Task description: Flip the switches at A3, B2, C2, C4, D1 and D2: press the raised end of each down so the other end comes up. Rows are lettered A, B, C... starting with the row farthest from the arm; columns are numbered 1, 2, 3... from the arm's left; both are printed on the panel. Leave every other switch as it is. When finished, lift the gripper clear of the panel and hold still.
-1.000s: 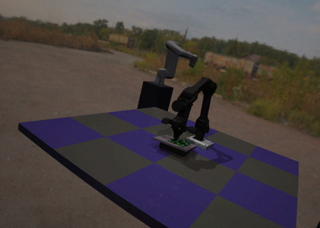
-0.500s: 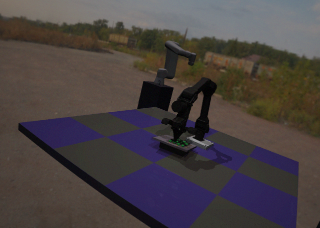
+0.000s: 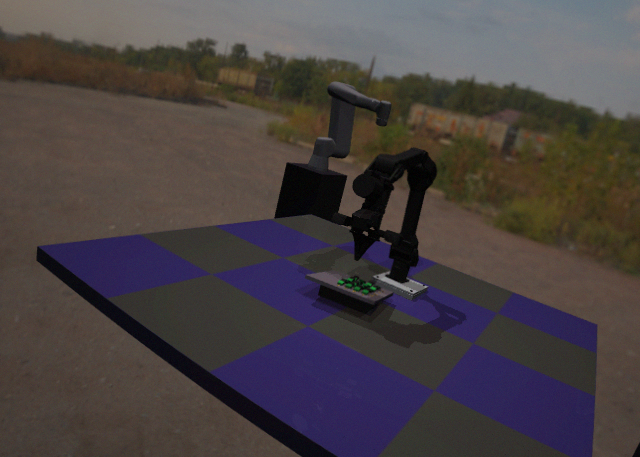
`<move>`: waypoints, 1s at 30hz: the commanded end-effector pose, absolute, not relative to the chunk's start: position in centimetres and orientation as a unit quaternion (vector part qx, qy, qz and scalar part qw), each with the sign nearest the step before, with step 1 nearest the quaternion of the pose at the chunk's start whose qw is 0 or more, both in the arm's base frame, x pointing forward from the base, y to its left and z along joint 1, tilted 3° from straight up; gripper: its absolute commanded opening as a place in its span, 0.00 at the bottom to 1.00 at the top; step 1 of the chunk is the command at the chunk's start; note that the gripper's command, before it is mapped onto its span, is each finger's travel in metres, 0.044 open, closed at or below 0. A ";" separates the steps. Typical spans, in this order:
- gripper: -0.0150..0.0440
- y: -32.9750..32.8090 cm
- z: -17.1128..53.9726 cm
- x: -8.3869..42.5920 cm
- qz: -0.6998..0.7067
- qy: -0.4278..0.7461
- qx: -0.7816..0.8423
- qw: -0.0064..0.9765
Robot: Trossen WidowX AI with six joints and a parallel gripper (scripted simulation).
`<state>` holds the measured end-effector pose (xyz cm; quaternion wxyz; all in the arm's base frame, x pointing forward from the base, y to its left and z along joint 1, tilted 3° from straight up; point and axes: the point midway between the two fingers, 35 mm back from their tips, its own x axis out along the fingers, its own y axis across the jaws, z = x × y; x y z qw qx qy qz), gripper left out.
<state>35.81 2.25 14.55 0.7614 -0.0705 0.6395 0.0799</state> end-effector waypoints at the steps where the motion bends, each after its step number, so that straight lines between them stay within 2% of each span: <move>1: 0.25 2.7 14.4 34.3 0.083 0.647 -0.069 0.755; 6: 0.25 3.7 13.9 31.2 0.084 0.648 -0.069 0.754; 13: 0.25 3.8 10.4 31.8 0.083 0.657 -0.070 0.746; 30: 0.25 3.9 8.8 32.1 0.083 0.657 -0.070 0.746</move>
